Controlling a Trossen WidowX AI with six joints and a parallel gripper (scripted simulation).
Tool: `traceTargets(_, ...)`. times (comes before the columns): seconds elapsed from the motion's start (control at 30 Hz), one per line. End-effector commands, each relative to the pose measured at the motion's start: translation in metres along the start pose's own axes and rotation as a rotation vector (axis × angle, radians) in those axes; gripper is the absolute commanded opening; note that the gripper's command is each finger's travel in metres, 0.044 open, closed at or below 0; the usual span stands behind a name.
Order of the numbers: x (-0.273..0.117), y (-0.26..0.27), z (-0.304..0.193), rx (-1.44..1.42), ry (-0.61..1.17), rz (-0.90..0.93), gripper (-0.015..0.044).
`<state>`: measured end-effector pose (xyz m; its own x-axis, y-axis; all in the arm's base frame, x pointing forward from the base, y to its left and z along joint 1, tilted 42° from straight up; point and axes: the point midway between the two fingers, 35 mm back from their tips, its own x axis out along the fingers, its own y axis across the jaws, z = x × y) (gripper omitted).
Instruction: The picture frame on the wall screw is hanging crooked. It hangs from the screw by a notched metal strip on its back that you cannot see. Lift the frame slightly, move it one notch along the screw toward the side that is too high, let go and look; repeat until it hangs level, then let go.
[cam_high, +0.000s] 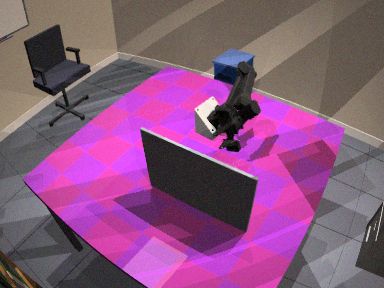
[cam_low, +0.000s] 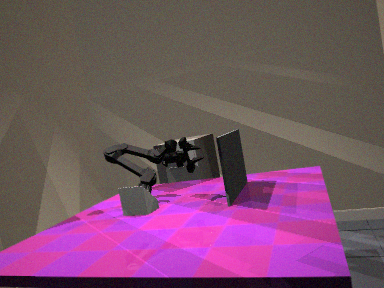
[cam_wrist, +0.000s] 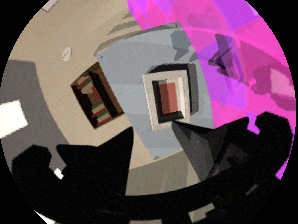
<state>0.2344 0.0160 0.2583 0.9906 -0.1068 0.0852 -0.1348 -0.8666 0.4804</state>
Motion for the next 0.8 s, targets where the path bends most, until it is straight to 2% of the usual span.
traceTargets(0.0,0.016,-0.011,0.005,-0.056,0.003,-0.019,0.026)
traceTargets(0.57,0.015,-0.011,0.005,-0.056,0.003,-0.019,0.026)
traceTargets(0.77,0.037,-0.011,0.0,-0.056,0.005,-0.019,0.026)
